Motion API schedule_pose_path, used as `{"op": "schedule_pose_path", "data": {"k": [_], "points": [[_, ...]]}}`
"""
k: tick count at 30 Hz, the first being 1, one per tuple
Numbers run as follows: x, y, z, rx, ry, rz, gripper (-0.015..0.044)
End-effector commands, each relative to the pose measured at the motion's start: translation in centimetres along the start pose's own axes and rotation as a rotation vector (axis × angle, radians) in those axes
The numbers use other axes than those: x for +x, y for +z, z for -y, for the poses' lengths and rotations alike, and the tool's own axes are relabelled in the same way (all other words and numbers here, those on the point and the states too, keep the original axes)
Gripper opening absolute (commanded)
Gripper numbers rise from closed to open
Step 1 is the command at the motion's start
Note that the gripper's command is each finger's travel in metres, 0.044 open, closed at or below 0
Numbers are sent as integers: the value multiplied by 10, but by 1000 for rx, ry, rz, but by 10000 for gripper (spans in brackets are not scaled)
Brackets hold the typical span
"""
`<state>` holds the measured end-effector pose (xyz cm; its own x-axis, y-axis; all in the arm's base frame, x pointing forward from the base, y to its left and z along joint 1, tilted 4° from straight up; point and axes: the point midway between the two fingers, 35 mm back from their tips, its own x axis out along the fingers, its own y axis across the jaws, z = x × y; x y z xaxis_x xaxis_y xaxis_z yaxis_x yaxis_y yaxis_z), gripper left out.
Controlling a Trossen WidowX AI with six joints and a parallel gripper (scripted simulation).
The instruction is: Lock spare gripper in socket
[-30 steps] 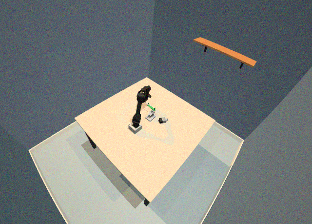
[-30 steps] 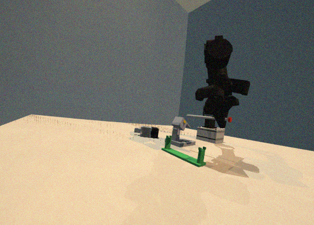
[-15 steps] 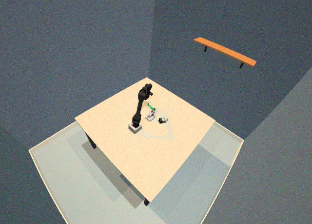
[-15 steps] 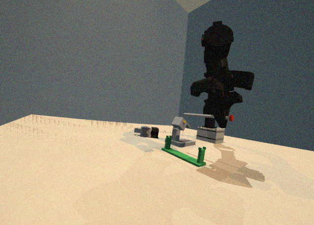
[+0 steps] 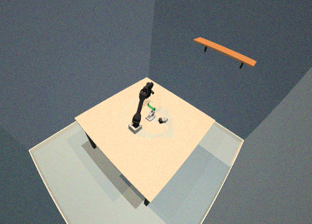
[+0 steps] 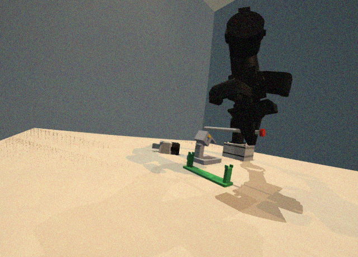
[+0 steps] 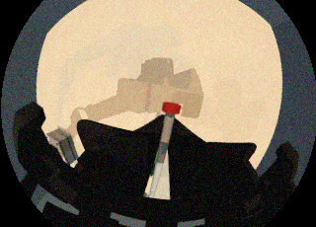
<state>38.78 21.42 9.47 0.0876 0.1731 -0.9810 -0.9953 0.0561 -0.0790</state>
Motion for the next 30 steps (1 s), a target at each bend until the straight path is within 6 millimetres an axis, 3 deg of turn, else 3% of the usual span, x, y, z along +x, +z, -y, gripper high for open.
{"op": "schedule_pose_path", "data": {"k": [1,30], "points": [[4,0,2,7,4,-4,0],[47,-8,3,1,-27,15,0]]}}
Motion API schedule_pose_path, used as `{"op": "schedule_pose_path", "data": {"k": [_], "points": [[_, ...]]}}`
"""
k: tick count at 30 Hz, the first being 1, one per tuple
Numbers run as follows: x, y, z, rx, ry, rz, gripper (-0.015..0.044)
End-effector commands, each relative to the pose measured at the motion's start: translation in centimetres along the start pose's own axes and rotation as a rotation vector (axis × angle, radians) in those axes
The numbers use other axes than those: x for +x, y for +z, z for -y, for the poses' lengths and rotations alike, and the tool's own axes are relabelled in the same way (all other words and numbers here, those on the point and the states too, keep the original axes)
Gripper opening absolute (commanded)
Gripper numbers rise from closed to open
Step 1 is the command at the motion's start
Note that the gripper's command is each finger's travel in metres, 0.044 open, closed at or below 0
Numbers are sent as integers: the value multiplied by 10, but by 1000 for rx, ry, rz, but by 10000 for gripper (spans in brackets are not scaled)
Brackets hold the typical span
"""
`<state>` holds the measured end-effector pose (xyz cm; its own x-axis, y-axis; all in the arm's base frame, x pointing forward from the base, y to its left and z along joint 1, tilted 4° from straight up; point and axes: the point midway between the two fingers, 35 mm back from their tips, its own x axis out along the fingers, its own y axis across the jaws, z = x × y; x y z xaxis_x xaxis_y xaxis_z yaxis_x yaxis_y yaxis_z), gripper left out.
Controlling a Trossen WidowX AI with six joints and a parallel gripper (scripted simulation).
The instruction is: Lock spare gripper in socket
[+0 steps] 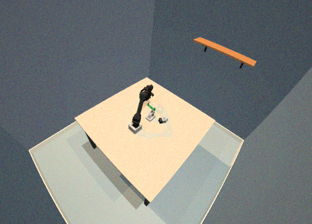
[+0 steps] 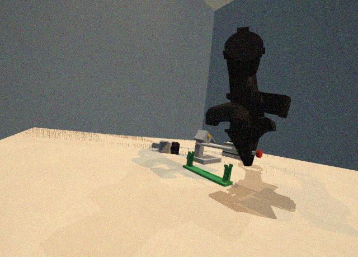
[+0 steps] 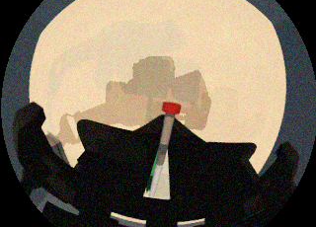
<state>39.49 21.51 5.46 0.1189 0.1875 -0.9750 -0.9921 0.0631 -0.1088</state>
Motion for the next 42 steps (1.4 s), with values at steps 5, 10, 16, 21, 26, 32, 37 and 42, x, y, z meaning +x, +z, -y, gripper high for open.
{"op": "schedule_pose_path", "data": {"k": [5,10,16,21,26,32,37,42], "points": [[14,-3,-1,-2,-2,1,0],[21,-5,-2,-3,-7,4,0],[29,-6,-2,-4,-14,8,0],[29,-6,-2,-4,-14,8,0],[29,-6,-2,-4,-14,8,0],[28,-6,-2,1,-14,8,53],[28,-6,-2,1,-14,8,184],[28,-6,-2,1,-14,8,200]]}}
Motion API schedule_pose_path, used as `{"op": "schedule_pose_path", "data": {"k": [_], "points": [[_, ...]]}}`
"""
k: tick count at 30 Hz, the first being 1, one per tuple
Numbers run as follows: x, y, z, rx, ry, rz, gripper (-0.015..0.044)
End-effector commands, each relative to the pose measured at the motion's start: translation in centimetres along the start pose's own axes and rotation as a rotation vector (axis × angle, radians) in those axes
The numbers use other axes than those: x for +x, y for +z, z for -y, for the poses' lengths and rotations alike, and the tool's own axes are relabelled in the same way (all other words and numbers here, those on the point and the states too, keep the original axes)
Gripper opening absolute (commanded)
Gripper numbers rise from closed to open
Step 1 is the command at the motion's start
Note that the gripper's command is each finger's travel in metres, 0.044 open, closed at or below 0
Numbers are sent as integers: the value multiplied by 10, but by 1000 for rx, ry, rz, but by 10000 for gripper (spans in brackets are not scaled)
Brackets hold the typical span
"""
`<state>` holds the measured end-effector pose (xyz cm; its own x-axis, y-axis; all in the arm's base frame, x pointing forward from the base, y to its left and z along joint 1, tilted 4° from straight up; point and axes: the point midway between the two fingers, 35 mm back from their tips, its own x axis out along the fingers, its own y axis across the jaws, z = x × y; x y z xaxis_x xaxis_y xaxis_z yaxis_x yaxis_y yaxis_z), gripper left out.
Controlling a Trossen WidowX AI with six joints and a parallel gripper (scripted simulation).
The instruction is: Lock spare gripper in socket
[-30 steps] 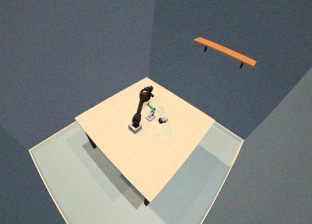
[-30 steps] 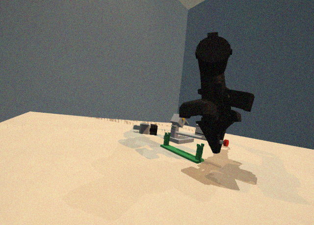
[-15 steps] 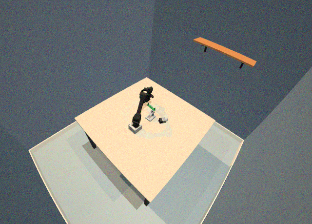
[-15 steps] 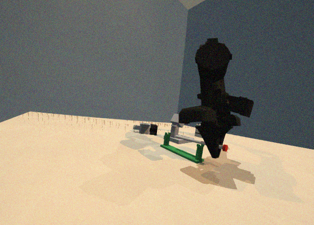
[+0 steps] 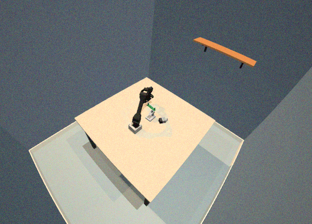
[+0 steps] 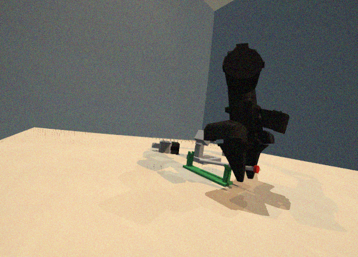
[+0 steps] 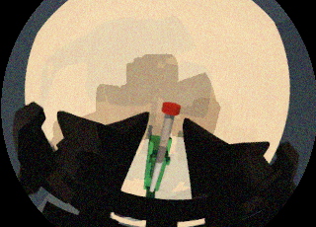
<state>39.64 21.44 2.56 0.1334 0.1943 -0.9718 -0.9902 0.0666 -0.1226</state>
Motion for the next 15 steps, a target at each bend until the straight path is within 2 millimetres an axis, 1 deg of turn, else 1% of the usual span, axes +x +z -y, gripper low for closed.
{"op": "schedule_pose_path", "data": {"k": [1,3,15], "points": [[-3,1,0,0,0,0,200],[-10,2,0,0,0,0,200],[-35,5,-4,0,23,-13,200]]}}
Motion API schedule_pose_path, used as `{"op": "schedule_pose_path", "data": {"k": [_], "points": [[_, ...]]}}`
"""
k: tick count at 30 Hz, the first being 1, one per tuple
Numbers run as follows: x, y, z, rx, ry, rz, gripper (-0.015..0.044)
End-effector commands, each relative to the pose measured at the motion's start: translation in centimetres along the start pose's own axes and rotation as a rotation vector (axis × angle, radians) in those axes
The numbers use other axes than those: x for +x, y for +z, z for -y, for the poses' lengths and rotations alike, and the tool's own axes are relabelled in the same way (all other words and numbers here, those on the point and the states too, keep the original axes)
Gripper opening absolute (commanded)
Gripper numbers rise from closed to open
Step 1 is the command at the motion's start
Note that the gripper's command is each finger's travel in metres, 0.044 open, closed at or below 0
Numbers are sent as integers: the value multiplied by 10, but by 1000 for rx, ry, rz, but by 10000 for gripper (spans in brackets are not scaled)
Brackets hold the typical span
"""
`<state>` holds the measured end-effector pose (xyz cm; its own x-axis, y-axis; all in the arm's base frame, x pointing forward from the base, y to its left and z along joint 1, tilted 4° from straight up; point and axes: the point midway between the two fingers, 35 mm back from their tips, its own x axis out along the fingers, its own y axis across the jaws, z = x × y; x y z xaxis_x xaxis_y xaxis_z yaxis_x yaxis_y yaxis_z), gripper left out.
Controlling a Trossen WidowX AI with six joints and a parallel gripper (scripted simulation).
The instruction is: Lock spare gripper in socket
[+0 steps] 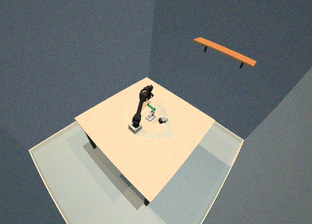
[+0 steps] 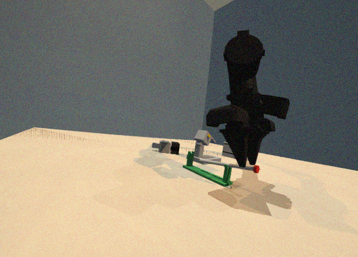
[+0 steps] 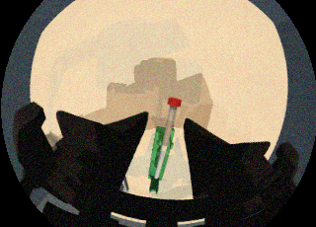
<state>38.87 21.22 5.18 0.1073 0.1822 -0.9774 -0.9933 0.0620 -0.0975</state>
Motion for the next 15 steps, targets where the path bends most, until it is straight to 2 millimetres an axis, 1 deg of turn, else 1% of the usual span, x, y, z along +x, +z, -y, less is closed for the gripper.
{"op": "schedule_pose_path", "data": {"k": [1,15], "points": [[-11,2,0,0,-1,0,200],[-42,6,-3,-1,20,-11,200]]}}
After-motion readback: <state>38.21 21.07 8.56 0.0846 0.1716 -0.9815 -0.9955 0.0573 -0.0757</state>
